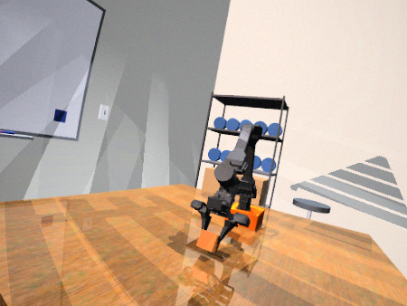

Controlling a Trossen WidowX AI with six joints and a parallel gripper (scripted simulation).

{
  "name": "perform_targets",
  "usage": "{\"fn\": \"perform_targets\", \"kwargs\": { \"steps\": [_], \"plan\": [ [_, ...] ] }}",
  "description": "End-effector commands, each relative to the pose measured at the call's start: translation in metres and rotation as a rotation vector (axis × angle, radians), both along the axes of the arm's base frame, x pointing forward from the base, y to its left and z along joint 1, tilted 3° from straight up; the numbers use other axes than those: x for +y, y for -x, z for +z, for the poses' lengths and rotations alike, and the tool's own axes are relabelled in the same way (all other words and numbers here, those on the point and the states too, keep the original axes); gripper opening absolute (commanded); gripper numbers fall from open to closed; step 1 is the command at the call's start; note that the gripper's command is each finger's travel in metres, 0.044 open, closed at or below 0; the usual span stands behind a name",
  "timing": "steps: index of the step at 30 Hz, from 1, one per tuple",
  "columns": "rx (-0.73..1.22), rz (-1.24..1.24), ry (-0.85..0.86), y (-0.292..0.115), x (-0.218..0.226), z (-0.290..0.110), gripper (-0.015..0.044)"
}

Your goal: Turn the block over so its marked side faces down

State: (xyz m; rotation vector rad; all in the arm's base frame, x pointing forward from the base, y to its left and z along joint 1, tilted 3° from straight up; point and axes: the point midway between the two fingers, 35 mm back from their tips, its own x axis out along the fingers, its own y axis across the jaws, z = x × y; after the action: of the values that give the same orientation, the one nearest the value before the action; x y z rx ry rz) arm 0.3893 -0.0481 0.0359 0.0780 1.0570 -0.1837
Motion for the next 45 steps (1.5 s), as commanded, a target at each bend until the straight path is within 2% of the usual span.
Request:
{"fn": "perform_targets", "kwargs": {
  "steps": [1,9,27,45],
  "plan": [
    [-0.068,0.003,0.018,0.002,0.0,0.005,0.0],
    [-0.08,0.003,0.02,0.001,-0.001,0.003,0.0],
    [-0.342,0.008,0.067,-0.012,-0.003,-0.026,0.0],
    [-0.578,0.017,0.116,0.003,-0.001,-0.028,0.0]
  ]
}}
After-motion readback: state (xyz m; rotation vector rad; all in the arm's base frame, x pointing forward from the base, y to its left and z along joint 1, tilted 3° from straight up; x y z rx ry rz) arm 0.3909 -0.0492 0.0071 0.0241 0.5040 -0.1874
